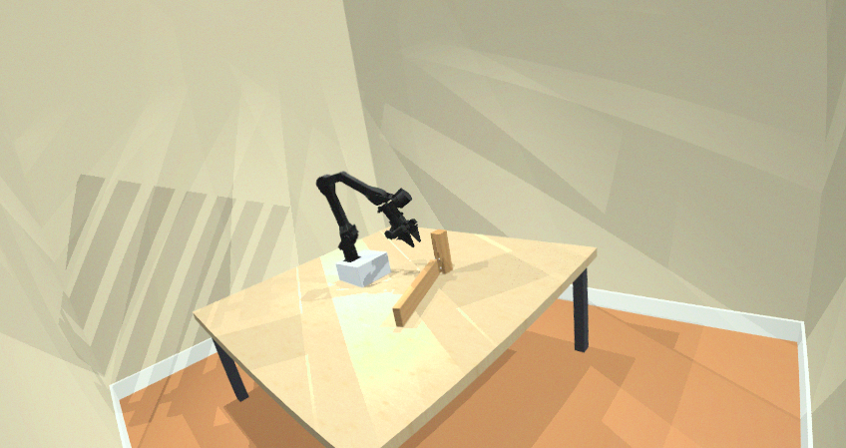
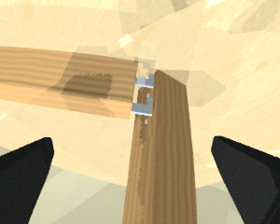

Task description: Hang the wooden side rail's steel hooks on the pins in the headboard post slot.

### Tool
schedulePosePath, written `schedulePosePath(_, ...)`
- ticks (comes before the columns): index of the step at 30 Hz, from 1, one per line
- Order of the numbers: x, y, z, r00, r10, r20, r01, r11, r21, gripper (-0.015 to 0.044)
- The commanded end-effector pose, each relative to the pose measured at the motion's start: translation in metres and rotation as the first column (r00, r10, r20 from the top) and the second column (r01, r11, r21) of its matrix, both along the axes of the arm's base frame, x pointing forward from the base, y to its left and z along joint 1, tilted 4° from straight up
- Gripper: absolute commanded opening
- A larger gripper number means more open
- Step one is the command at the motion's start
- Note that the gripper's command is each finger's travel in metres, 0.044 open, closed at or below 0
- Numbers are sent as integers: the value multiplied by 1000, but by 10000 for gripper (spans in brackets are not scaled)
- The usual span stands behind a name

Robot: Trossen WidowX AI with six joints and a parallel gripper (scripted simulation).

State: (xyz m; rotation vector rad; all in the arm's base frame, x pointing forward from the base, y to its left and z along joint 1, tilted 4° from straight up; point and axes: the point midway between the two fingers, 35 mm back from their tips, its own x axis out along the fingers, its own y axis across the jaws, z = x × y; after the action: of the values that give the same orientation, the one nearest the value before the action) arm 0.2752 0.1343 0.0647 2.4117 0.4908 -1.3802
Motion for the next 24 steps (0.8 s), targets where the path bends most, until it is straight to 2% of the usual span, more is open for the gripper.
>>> schedulePosePath(1,-1,0,0,1000,-7,-4,7,1000,6,440)
schedulePosePath(12,-1,-1,0,1000,4,-4,-4,1000,2,440)
schedulePosePath(18,3,-4,-6,941,338,5,-335,935,-113,440)
schedulePosePath(24,7,-8,-13,747,665,4,-645,726,-239,440)
